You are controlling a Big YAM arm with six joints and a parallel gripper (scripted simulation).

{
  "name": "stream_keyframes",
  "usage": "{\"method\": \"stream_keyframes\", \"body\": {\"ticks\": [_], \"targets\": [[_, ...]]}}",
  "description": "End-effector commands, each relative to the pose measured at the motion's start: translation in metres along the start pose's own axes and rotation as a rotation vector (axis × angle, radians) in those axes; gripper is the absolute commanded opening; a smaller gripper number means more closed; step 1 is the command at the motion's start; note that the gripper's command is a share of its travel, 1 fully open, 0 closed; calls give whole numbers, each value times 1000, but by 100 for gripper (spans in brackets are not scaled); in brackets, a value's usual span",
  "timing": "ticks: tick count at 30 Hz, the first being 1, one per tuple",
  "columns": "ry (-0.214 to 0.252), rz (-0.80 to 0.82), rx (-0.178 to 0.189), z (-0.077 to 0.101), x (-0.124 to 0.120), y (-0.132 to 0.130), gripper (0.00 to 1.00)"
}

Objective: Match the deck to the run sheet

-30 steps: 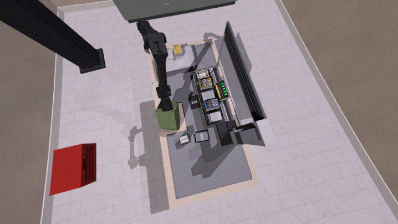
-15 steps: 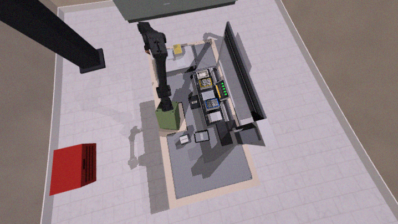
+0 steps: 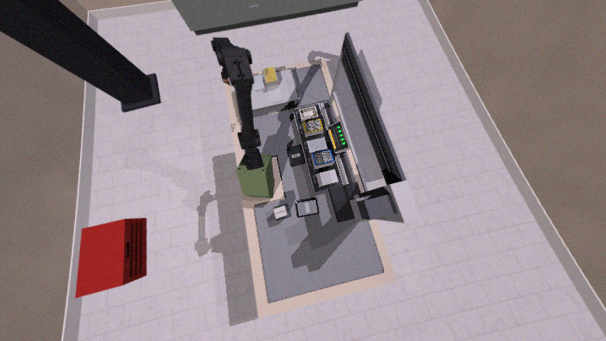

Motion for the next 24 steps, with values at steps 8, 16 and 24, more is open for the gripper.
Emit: {"method": "stream_keyframes", "body": {"ticks": [8, 16, 24], "targets": [[-32, -3, -6, -13, 11, -7, 0], [-31, -3, -6, -24, 11, -7, 0], [-14, 1, -4, -43, 5, -4, 0]]}}
Point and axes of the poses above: the point where the finger pads meet when closed, its own z axis back along the fingers, its own y axis across the jaws, x = y × z, the point moved 10 cm from there along z, back along the fingers, and after that the axes turned 12 degrees about z, right-handed, at the moved point
